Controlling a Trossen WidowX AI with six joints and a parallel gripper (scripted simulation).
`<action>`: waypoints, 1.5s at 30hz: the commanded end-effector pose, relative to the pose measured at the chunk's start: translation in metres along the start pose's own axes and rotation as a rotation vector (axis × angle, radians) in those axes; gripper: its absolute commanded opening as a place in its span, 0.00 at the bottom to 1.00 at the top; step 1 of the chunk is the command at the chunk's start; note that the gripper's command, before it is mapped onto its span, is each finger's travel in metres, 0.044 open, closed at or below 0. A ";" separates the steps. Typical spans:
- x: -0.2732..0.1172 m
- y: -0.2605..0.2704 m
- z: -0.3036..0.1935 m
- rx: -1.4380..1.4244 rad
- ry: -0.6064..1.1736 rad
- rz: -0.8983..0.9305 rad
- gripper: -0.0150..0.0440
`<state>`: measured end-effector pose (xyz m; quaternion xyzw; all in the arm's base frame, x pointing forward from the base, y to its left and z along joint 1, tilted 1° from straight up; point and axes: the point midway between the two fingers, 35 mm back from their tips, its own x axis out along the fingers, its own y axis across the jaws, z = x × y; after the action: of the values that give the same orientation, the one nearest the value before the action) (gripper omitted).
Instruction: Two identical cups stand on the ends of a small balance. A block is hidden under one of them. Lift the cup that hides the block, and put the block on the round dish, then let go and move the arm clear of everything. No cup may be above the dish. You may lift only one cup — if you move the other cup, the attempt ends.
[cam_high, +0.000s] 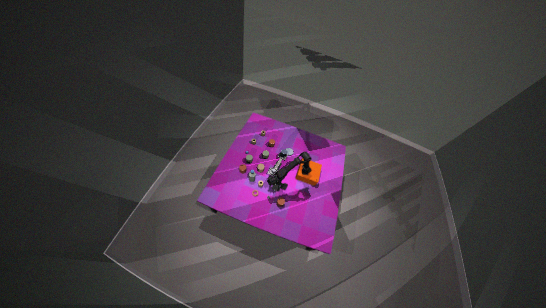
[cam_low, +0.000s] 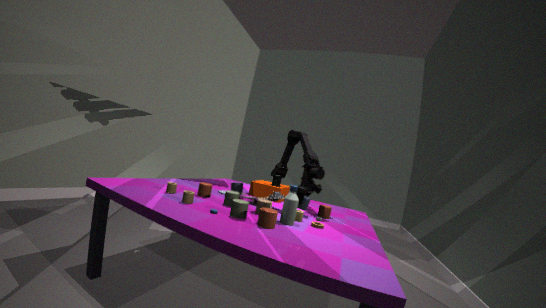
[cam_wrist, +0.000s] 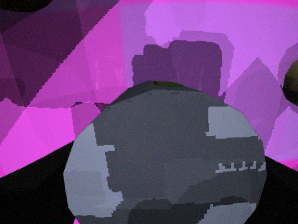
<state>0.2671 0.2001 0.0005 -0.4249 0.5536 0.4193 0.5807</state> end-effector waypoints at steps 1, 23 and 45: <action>0.015 0.002 -0.002 0.003 0.006 0.004 0.25; 0.031 0.002 -0.003 0.000 0.010 0.007 0.52; -0.026 0.000 -0.007 0.005 0.003 0.010 0.82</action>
<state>0.2665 0.1986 0.0266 -0.4240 0.5519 0.4183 0.5836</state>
